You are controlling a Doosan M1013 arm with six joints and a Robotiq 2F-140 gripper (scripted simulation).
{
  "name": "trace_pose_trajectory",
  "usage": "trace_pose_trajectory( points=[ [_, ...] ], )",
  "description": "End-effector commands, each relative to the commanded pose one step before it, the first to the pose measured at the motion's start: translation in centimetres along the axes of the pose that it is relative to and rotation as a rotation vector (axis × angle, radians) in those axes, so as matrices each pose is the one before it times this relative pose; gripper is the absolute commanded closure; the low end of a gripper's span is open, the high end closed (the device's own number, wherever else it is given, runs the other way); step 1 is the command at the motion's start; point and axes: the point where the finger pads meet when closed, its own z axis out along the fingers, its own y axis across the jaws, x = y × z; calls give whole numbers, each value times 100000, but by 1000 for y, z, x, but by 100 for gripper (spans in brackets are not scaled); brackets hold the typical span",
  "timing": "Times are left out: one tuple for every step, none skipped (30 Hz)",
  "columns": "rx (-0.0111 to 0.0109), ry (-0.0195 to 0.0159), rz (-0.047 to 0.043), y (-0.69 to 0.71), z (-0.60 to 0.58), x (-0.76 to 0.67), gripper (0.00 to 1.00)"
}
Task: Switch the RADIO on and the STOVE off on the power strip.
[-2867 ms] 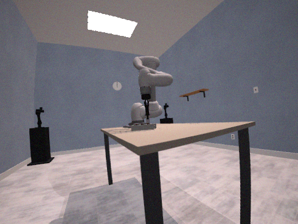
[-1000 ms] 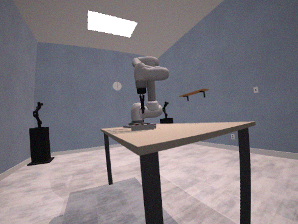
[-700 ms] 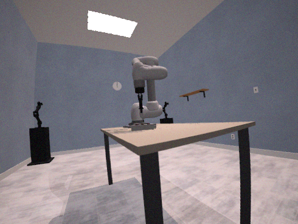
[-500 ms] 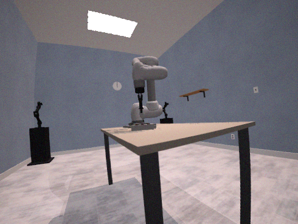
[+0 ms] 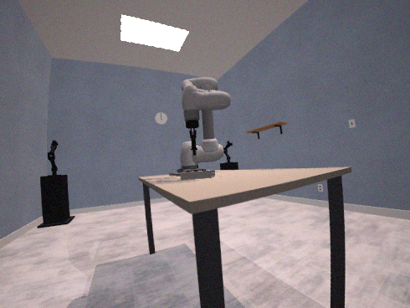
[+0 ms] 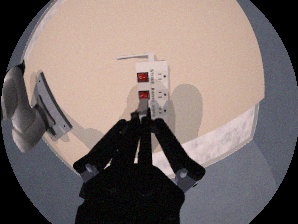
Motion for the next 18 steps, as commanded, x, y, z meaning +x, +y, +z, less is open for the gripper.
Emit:
trace_pose_trajectory(
  points=[
    [-6,19,-2,-2,-9,2,100],
    [0,0,0,0,0,0,100],
    [0,0,0,0,0,0,100],
    [0,0,0,0,0,0,100],
    [0,0,0,0,0,0,100],
    [0,0,0,0,0,0,100],
    [0,0,0,0,1,0,100],
    [0,0,0,0,4,0,100],
    [0,0,0,0,7,0,100],
    [0,0,0,0,0,0,100],
    [0,0,0,0,0,0,100],
    [0,1,0,1,11,0,100],
    [0,1,-1,1,16,0,100],
    [0,1,-1,1,21,0,100],
    [1,2,-1,1,28,0,100],
    [1,2,-1,2,34,0,100],
    [1,2,-2,2,41,0,100],
    [1,3,-2,3,48,0,100]
  ],
)
